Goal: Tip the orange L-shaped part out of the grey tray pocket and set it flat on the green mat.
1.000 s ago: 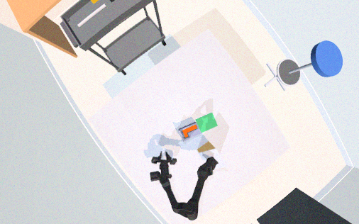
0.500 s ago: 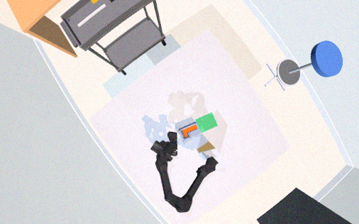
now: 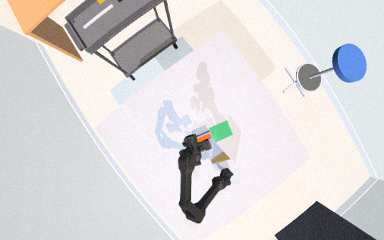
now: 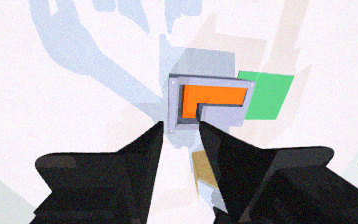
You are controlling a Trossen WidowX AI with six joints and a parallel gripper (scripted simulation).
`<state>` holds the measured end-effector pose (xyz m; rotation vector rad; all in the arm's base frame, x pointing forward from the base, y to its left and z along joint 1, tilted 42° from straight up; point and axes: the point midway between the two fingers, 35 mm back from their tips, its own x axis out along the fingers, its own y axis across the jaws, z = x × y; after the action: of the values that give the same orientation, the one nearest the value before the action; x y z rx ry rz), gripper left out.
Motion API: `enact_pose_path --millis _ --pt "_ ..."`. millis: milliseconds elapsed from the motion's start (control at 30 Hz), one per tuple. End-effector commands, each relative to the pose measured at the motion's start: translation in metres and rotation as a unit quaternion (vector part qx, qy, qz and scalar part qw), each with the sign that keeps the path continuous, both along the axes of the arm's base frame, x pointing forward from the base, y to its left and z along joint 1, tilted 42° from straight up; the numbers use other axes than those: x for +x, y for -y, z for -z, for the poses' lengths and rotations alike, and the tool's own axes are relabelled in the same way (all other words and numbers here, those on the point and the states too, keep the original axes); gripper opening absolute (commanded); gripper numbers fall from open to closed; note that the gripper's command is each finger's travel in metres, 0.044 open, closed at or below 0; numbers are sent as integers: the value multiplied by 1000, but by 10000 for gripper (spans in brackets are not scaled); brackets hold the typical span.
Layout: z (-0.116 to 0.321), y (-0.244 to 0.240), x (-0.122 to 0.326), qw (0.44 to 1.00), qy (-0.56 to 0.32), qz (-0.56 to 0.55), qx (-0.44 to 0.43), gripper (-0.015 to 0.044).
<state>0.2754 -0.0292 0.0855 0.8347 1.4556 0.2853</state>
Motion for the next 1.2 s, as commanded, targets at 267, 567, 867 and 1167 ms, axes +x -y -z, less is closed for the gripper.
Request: enact_pose_path --millis 267,567,867,1167 --pt "50 -49 11 1000 -6 8 13 180" --pt "56 -54 12 1000 -5 8 13 180" --pt "68 -64 14 1000 -5 8 13 180" --pt "78 -74 16 1000 -5 8 14 180"
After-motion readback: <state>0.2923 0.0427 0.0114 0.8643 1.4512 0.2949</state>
